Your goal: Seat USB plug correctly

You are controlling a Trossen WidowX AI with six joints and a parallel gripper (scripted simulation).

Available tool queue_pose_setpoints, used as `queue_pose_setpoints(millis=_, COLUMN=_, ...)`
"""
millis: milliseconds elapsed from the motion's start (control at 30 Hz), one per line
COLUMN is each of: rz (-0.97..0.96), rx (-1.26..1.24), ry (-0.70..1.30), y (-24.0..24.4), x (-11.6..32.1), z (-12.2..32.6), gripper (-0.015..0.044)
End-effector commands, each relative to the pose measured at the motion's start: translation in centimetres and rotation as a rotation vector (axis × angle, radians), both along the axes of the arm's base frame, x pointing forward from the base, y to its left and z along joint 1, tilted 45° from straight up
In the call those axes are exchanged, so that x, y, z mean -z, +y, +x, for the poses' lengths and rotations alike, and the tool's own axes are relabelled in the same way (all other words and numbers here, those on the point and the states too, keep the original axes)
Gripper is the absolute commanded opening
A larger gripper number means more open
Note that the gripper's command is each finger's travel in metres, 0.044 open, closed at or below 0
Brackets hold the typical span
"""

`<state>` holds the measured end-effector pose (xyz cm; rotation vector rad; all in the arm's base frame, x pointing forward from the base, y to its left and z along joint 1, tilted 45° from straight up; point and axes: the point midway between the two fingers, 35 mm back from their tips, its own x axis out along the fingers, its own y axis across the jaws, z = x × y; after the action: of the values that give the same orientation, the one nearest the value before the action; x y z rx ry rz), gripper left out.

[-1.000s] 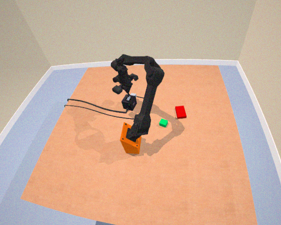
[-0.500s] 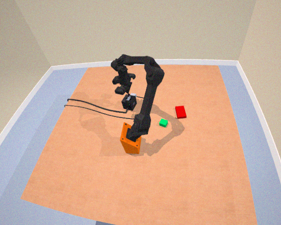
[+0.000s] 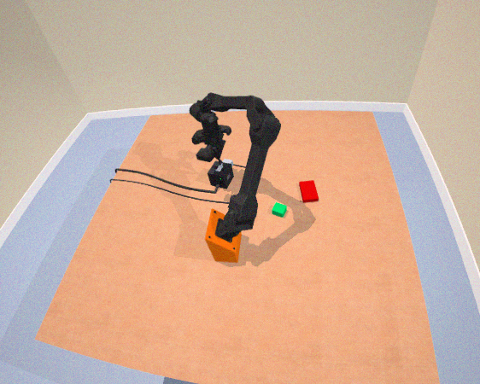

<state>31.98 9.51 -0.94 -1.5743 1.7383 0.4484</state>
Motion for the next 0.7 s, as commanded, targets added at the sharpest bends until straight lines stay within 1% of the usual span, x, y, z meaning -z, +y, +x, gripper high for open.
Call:
queue_pose_setpoints(millis=0, rz=0.005, rx=-0.002, ry=0.000, y=0.01, x=0.02, z=0.01, gripper=0.0000)
queue_pose_setpoints(millis=667, rz=0.022, rx=-0.007, ry=-0.003, y=-0.05, x=0.28, z=0.06, gripper=0.0000)
